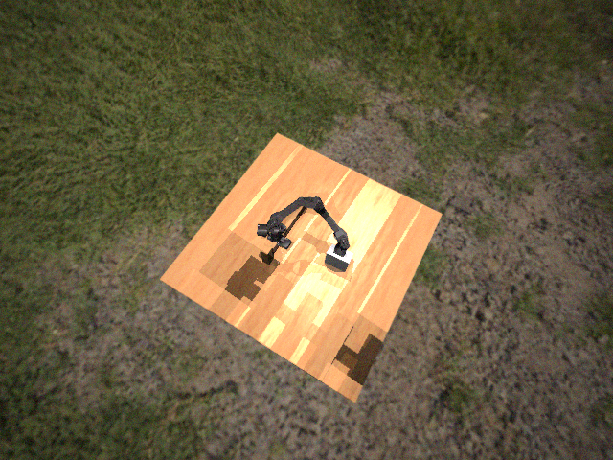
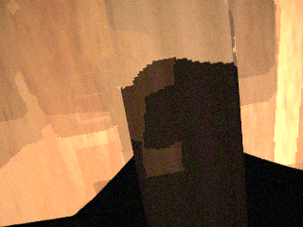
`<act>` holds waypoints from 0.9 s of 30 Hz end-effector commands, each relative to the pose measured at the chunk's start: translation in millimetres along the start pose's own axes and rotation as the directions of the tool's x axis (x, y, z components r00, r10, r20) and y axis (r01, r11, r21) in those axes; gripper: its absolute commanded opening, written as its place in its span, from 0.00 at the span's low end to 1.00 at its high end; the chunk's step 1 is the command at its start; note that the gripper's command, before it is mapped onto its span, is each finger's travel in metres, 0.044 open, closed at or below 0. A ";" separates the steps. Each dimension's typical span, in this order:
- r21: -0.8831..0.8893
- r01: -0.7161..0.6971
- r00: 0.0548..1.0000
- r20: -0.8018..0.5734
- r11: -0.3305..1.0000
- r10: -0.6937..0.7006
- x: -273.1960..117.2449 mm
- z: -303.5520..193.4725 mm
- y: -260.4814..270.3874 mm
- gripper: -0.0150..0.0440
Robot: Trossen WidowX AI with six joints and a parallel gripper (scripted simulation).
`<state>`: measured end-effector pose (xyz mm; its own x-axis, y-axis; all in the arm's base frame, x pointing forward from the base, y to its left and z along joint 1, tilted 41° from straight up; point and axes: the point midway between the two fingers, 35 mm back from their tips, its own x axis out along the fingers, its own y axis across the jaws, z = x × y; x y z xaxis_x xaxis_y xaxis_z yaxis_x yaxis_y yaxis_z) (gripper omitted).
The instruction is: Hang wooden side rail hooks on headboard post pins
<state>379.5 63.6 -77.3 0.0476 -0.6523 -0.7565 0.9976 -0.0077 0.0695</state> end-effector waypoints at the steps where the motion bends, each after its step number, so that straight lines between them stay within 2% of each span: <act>1: -0.003 -0.012 1.000 -0.009 1.000 0.012 -4.9 -5.4 0.7 0.25; 27: -0.003 -0.012 1.000 -0.009 1.000 0.012 -5.7 -7.9 0.0 0.25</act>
<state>380.3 66.1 -78.3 0.0490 -0.6510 -0.7575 0.9974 -0.0084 0.0717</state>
